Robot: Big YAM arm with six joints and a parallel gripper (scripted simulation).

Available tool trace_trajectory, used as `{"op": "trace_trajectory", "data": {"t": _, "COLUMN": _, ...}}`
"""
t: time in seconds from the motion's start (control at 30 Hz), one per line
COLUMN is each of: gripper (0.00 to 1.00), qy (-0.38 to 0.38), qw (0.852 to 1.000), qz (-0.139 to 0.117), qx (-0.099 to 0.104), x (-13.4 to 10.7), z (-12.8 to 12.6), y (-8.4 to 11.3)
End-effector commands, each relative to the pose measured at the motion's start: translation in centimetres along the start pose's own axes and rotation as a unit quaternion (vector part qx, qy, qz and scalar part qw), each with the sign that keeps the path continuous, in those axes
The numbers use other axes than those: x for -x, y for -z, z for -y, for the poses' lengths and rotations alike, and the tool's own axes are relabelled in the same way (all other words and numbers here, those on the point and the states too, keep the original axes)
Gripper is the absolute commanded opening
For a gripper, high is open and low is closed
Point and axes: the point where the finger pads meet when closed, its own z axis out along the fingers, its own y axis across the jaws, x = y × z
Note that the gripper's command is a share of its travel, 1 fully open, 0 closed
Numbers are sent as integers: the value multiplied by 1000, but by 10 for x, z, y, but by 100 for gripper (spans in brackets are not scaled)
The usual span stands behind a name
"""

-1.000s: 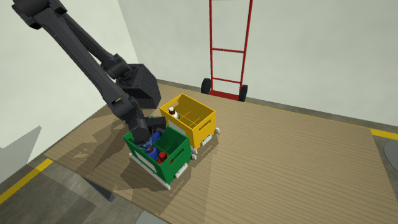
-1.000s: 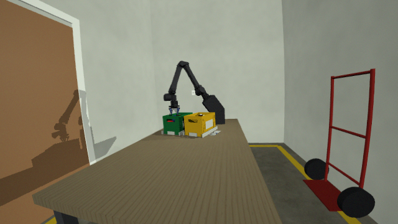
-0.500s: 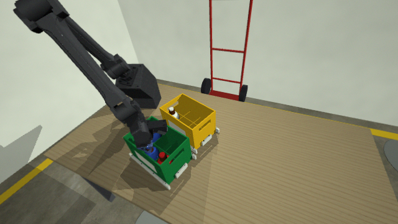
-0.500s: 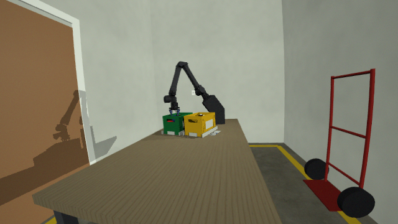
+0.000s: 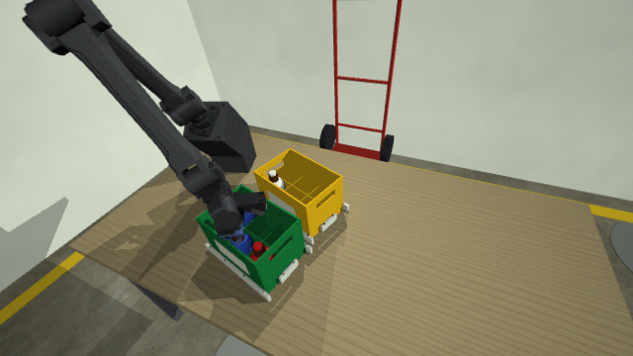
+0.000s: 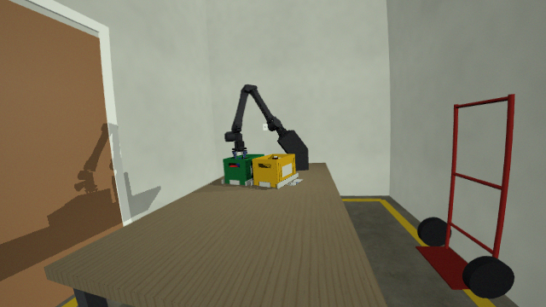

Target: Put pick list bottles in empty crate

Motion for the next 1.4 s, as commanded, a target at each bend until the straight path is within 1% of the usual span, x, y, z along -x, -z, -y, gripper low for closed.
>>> {"op": "trace_trajectory", "data": {"t": 0.0, "gripper": 61, "qy": 0, "qw": 1000, "qz": -3, "qx": 5, "x": -4, "z": -2, "y": -9}}
{"op": "trace_trajectory", "data": {"t": 0.03, "gripper": 0, "qy": 0, "qw": 1000, "qz": -3, "qx": 5, "x": -4, "z": -3, "y": -9}}
{"op": "trace_trajectory", "data": {"t": 1.37, "gripper": 0, "qy": 1, "qw": 1000, "qz": -5, "qx": 9, "x": -6, "z": -4, "y": -8}}
